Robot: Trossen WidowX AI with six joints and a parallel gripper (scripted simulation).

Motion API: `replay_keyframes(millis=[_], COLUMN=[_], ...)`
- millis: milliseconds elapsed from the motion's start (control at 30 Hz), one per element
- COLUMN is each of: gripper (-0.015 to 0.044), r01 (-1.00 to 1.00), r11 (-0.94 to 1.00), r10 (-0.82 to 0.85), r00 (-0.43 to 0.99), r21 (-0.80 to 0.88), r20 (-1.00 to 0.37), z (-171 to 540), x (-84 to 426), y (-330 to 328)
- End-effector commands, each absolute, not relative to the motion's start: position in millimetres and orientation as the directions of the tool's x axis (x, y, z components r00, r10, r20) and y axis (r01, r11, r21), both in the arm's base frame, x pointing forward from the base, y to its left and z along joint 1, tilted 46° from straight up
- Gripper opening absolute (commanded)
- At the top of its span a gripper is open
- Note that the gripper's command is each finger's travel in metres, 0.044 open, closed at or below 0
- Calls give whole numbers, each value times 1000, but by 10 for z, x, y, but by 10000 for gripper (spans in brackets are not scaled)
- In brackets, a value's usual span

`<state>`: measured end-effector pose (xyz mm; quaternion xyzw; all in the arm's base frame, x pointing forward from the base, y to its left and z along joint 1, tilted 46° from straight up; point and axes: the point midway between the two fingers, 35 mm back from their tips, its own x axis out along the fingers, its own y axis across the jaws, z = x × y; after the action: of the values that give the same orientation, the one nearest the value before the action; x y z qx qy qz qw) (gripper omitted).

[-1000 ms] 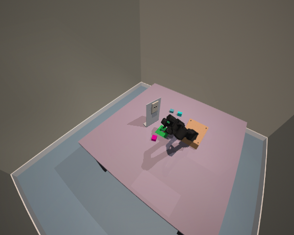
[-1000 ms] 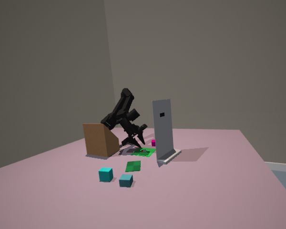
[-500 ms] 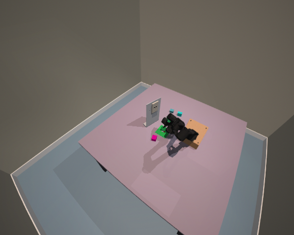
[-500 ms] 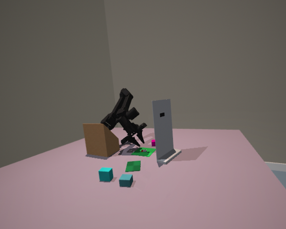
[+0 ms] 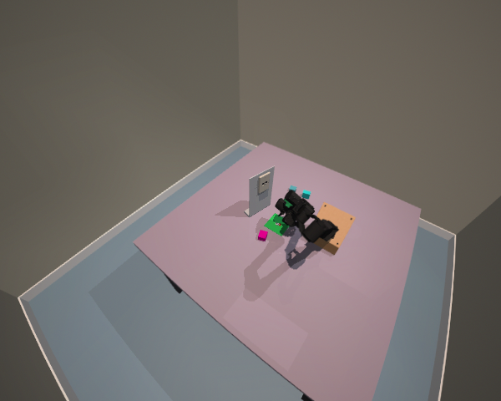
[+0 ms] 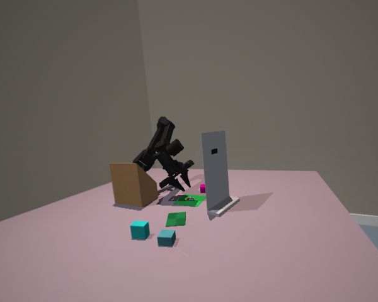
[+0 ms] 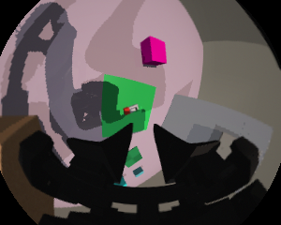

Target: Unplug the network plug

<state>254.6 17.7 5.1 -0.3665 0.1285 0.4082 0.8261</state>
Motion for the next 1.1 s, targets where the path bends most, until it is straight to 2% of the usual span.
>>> replay_keyframes(millis=[0,1067], gripper=[156,156], r01=[-767,-770], r11=[393,390], r10=[580,581], r00=[635,632], r21=[-507,-505], r20=[-510,-514], z=[83,259], x=[2553,2520], y=[142,-71])
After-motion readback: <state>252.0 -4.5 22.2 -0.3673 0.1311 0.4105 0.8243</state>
